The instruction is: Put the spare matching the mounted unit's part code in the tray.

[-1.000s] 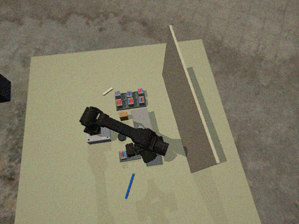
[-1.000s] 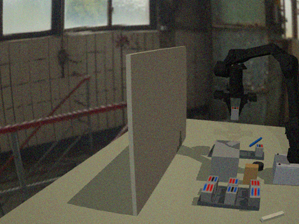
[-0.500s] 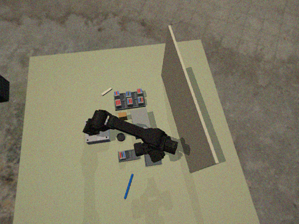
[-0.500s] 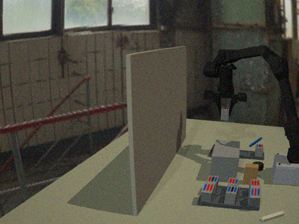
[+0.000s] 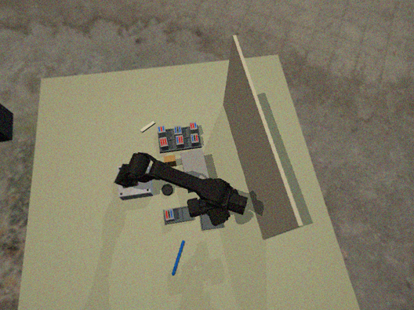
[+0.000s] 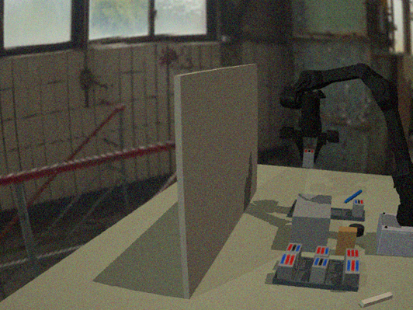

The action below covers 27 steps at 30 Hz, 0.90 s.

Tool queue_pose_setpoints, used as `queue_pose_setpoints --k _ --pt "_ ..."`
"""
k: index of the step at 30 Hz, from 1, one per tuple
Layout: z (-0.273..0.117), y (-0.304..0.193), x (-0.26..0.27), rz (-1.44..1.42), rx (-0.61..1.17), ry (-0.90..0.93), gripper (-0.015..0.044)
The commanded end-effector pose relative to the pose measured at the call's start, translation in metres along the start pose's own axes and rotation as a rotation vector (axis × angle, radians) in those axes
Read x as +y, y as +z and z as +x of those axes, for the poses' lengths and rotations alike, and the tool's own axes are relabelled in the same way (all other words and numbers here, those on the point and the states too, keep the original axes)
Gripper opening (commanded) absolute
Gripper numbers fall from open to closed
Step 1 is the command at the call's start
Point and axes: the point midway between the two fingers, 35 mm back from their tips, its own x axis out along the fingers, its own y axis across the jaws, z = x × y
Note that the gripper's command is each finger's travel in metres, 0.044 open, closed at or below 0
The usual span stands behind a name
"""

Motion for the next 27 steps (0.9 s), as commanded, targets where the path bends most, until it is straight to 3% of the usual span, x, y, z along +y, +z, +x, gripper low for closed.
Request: queue_pose_setpoints --k 1,27 --pt "0.006 -0.001 -0.001 0.004 0.005 -0.007 0.0000" --pt "0.031 0.001 0.002 0.004 0.005 -0.007 0.0000"
